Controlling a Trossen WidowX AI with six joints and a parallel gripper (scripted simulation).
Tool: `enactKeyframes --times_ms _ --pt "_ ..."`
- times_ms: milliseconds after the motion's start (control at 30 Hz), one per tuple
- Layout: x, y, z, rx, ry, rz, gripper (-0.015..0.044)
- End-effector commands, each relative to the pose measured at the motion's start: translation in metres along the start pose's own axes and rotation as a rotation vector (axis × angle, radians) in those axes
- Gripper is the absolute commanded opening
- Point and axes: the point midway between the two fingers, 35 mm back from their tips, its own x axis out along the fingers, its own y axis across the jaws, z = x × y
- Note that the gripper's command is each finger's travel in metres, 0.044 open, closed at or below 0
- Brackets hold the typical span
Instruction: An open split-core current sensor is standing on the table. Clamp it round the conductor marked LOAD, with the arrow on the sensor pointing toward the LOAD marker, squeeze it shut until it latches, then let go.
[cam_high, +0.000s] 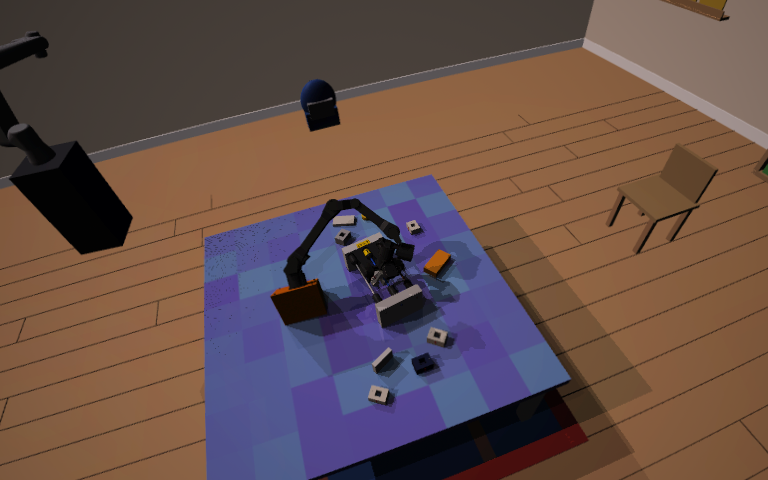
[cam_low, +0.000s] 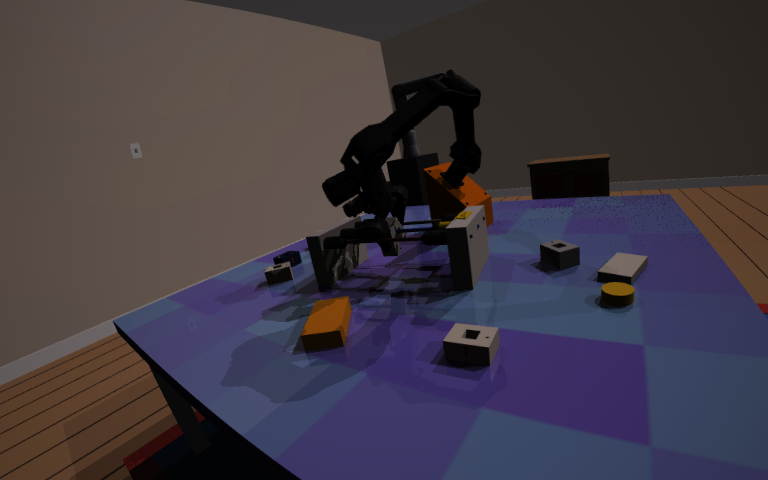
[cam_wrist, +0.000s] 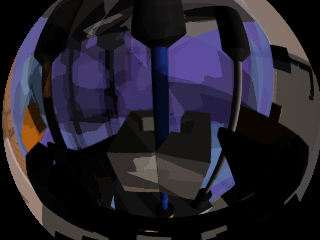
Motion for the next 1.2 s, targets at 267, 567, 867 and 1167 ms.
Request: enactKeyframes --times_ms 267,567,867,1167 --pt "0.0035 -0.0056 -0.0005 0.005 0.001 -0.025 0.044" --pt "0.0 0.0 0.0 0.0 0.0 0.0 0.0379" --pt "0.0 0.0 0.0 0.0 0.0 0.0 0.0319" --pt "0.0 0.0 0.0 0.0 0.0 0.0 0.0181"
